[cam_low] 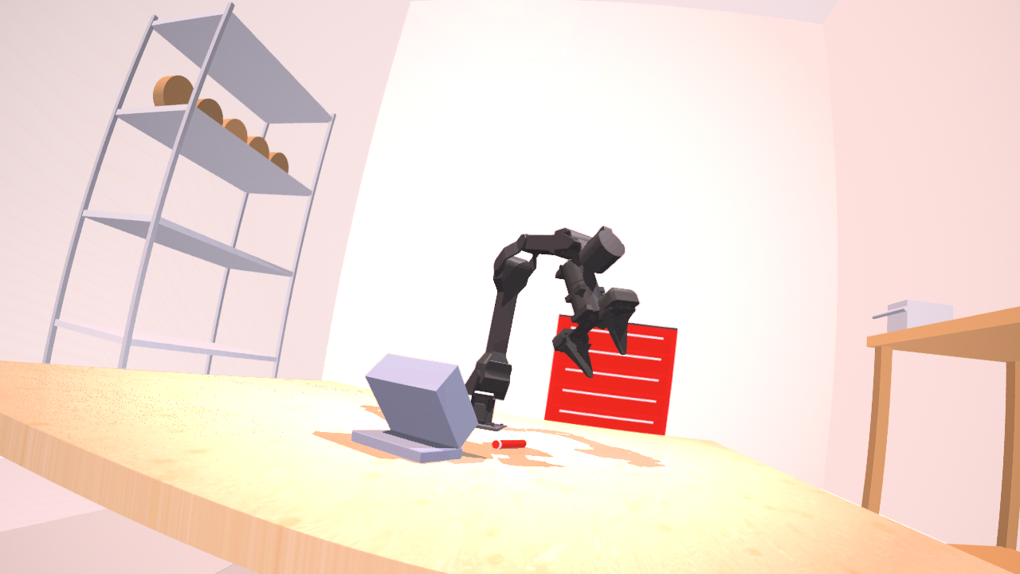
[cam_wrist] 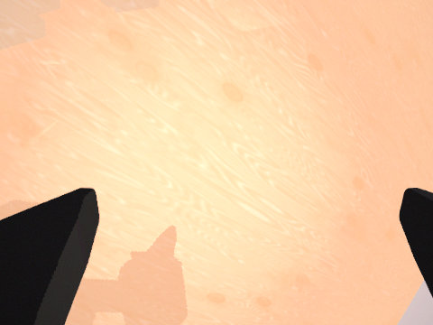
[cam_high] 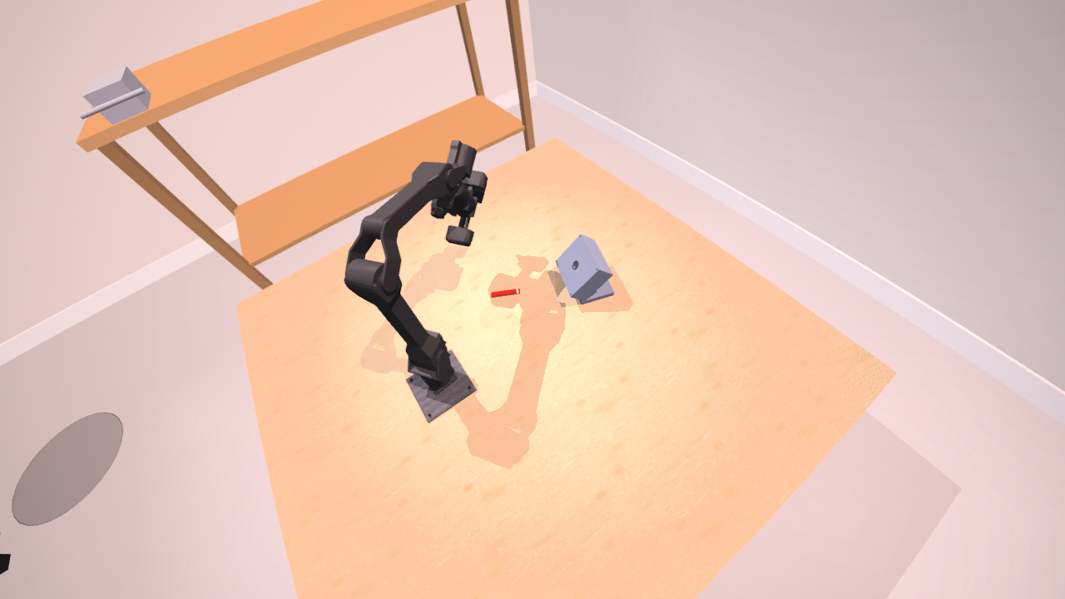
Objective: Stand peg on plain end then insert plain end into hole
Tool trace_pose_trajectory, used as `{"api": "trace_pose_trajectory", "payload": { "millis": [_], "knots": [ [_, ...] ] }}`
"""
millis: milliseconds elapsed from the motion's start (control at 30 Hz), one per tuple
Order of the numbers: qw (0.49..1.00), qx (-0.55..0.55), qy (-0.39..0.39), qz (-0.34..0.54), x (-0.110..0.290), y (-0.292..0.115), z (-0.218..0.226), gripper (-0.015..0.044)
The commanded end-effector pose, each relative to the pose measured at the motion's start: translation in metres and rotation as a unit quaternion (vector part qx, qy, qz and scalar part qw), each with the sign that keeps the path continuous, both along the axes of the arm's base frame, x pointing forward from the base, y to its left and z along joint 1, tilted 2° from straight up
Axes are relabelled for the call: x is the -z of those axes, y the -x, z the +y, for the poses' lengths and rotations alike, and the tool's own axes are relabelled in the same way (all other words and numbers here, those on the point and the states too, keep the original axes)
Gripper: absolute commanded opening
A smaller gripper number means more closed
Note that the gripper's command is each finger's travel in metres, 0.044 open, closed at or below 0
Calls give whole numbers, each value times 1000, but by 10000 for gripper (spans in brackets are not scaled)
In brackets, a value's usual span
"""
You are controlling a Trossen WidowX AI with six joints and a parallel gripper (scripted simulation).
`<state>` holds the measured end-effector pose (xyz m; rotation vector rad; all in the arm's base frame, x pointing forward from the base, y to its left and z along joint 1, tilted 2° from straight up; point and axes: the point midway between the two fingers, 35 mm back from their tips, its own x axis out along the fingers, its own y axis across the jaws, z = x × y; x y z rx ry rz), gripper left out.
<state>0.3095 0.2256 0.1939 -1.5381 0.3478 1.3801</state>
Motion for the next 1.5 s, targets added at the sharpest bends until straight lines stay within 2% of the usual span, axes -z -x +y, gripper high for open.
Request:
{"api": "trace_pose_trajectory", "payload": {
  "millis": [0, 300, 533, 1467],
  "knots": [
    [998, -27, 57, 14, 23, -5, -28, 440],
    [977, -114, 166, 63, 64, -5, -99, 440],
    [952, -187, 214, 116, 86, 6, -146, 440],
    [951, -189, 215, 117, 121, 4, -145, 440]
  ]
}}
